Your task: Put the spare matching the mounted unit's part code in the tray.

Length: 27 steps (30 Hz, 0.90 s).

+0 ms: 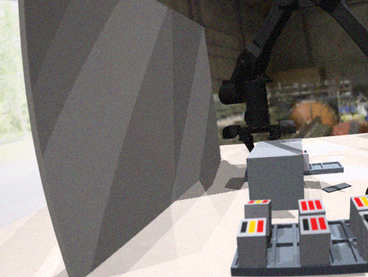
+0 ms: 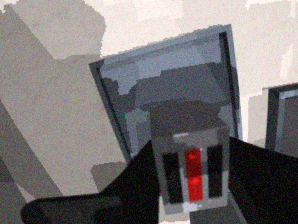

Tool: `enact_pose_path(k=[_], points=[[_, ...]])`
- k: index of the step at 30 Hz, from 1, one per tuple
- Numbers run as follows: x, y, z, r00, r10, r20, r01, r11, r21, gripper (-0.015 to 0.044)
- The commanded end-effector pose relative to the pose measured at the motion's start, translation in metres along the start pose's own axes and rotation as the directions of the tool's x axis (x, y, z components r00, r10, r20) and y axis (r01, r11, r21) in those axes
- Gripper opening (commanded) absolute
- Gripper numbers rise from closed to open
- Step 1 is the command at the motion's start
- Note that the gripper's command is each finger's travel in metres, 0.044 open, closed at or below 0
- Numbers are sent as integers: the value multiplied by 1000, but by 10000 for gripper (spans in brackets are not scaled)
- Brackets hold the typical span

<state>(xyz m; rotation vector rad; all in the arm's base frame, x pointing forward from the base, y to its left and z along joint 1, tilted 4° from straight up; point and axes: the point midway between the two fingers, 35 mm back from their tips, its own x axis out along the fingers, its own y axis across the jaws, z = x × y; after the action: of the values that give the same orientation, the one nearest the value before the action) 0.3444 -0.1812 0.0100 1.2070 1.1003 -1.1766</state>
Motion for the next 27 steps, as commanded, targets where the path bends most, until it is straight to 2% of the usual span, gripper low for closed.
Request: enact_pose_path(k=[1,4,21,23,27], points=[[3,-1,0,1000,1,4,-1,1000,0,0],[6,-1,0,1000,1,4,-1,1000,0,0],[1,0,0,1000,0,0,0,1000,0,440],[-21,2,1,1000,0,1,0,1000,0,440],[-91,0,0,1000,1,4,-1,1000,0,440]])
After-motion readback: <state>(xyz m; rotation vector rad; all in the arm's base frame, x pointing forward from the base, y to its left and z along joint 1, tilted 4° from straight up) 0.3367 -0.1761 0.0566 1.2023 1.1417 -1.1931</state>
